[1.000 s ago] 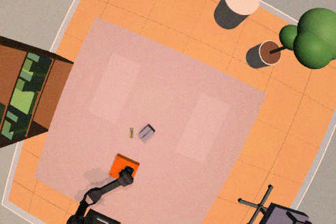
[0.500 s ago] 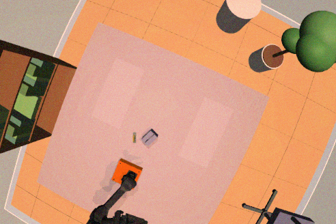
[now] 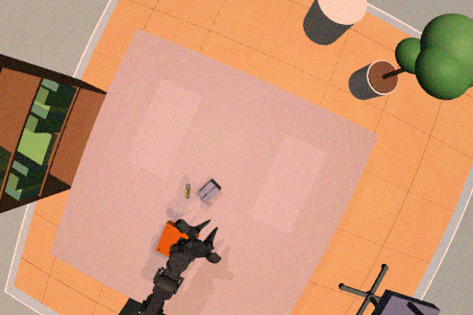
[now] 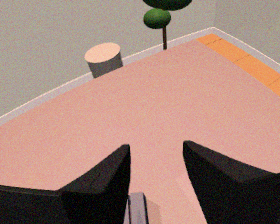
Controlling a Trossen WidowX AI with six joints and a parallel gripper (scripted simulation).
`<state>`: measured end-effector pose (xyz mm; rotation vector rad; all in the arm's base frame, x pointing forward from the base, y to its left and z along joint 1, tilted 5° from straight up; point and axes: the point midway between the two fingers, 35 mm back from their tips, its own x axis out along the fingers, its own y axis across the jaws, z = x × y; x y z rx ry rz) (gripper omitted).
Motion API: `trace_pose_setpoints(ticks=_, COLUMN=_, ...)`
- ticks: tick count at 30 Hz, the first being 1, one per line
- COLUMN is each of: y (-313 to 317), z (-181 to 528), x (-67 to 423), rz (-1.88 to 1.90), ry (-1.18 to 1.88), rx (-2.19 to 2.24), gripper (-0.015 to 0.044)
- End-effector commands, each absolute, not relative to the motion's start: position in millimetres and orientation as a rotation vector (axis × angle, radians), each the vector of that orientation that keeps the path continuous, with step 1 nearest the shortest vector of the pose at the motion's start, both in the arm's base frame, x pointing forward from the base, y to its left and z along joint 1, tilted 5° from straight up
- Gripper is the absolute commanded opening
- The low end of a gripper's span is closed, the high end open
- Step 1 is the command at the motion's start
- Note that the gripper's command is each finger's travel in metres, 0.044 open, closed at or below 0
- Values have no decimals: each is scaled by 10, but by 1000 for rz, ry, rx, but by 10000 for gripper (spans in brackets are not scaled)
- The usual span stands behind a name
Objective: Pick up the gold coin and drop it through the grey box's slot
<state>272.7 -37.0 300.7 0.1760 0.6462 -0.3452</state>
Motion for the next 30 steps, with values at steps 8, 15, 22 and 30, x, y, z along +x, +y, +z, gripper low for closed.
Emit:
trace_pose_setpoints(ticks=8, y=658, z=1390, x=2730, rz=152, ry=1342, rx=-198, gripper=161)
trace_pose_setpoints(ticks=15, y=983, z=855, x=2392, rz=364, ry=1605, rx=-344, gripper=161)
trace_pose_setpoints(ticks=22, y=985, z=835, x=2392, rz=364, ry=1605, rx=-344, gripper=161)
trace_pose_setpoints(ticks=30, y=1005, z=504, x=2368, rz=364, ry=1605, rx=-344, gripper=161)
